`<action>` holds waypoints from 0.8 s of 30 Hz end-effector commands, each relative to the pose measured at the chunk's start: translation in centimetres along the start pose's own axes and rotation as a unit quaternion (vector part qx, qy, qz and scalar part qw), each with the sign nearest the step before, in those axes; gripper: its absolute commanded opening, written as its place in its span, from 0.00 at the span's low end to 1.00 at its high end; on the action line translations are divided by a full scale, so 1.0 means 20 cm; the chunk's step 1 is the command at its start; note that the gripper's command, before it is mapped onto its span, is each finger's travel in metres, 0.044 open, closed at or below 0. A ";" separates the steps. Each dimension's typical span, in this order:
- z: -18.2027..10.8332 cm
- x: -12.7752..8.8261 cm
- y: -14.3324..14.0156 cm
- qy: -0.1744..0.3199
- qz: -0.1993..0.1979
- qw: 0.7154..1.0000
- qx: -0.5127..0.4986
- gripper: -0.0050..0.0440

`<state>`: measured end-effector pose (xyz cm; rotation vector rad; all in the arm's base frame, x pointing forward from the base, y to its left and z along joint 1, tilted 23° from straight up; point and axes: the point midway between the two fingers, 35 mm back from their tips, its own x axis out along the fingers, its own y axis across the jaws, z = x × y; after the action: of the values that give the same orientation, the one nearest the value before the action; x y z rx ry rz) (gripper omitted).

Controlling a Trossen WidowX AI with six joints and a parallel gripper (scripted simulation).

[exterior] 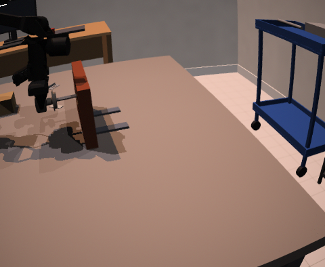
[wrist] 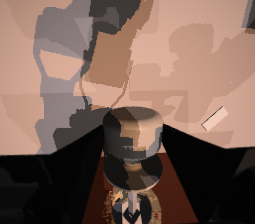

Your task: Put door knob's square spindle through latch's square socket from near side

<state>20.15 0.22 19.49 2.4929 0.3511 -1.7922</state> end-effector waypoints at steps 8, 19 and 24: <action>-0.01 -0.01 0.00 0.006 0.001 1.000 0.000 0.10; 0.00 0.00 0.01 0.006 0.002 1.000 0.001 0.10; 0.01 0.00 0.01 0.006 0.002 1.000 0.001 0.10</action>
<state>20.15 0.13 19.27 2.4985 0.3517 -1.7916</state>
